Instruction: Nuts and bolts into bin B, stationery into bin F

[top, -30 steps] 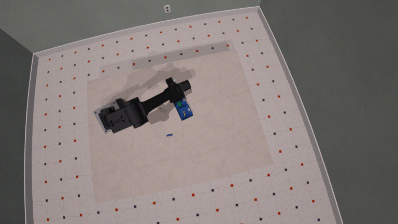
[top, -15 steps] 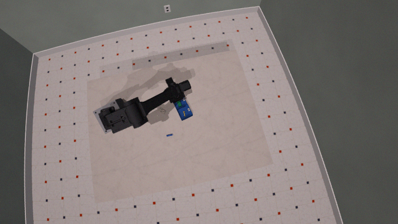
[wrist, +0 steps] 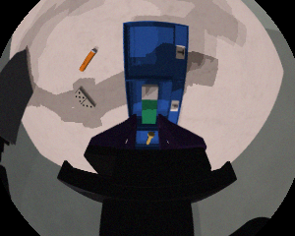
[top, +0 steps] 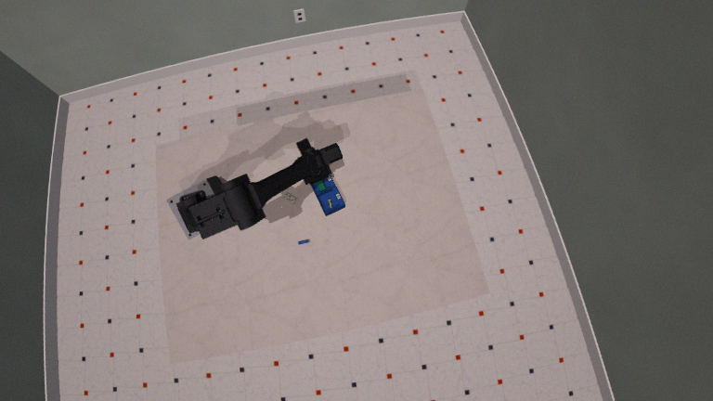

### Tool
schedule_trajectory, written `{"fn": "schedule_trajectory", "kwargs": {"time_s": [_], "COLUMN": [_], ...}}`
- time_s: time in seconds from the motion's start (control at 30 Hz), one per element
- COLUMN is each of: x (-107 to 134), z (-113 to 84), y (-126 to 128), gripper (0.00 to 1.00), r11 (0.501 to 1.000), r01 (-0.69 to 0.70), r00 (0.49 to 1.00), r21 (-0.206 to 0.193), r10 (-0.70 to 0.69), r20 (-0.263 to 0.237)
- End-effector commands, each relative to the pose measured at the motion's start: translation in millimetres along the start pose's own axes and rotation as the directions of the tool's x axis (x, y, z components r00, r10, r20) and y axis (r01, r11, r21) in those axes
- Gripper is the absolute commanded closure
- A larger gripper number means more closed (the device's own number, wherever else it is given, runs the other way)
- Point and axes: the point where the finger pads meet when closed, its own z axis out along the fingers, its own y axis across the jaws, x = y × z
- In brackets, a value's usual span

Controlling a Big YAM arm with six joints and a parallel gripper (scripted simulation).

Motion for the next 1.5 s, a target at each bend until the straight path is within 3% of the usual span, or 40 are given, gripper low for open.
{"fn": "schedule_trajectory", "kwargs": {"time_s": [0.0,0.17,0.2,0.9,0.93,1.2,1.3,1.47], "x": [3.0,3.0,13.4,10.8,4.4,4.4,13.7,4.5], "z": [-9.3,-9.4,-14.9,-12.9,-28.0,-61.8,-61.4,-87.1], "y": [-13.1,-13.2,-18.7,-24.2,-28.5,-28.6,-27.0,-28.5], "gripper": [0.72,0.72,0.72,0.72,0.0,0.0,0.0,0.0], "r11": [1.0,1.0,0.999,0.999,0.998,0.998,0.998,0.998], "r01": [-0.009,-0.009,-0.023,-0.016,-0.017,-0.019,-0.039,-0.02], "r00": [1.0,1.0,1.0,1.0,1.0,1.0,0.999,1.0], "r21": [0.029,0.029,0.037,0.038,0.059,0.062,0.052,0.064], "r10": [0.009,0.009,0.023,0.016,0.017,0.018,0.039,0.02], "r20": [0.002,0.002,0.001,0.001,0.003,0.004,0.003,0.005]}}
